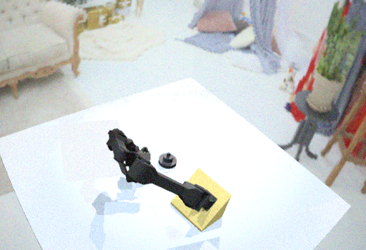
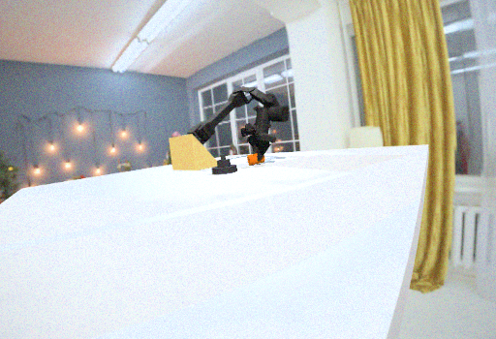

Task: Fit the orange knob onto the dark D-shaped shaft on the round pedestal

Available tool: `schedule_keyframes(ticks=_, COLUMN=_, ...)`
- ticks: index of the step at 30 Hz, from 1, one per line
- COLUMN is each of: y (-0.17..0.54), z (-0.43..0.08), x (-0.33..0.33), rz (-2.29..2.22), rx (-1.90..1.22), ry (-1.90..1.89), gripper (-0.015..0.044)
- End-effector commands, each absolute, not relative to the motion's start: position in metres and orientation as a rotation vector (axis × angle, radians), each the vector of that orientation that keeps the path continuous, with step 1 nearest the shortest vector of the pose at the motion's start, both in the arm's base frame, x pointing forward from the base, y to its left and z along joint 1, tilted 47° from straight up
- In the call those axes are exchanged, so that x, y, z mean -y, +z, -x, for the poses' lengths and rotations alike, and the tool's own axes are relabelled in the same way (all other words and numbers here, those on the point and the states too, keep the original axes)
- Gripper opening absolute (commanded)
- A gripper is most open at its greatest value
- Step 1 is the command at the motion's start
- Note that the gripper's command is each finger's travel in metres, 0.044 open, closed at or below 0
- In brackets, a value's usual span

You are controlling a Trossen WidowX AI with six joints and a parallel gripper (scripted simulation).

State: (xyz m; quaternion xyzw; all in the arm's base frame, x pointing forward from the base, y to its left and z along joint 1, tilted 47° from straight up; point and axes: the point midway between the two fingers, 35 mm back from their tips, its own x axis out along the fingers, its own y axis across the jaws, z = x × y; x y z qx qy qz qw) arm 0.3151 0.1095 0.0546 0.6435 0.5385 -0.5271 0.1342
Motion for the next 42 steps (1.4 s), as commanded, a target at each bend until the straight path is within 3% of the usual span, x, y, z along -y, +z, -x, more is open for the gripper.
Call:
schedule_keyframes(ticks=1, y=0.054, z=-0.312, x=-0.105, rz=-1.945, rx=-1.597, ry=-1.472, gripper=0.0179)
schedule_keyframes(ticks=42, y=0.035, z=-0.288, x=-0.072, rz=-2.647, rx=-1.818, ry=-0.801, gripper=0.0179)
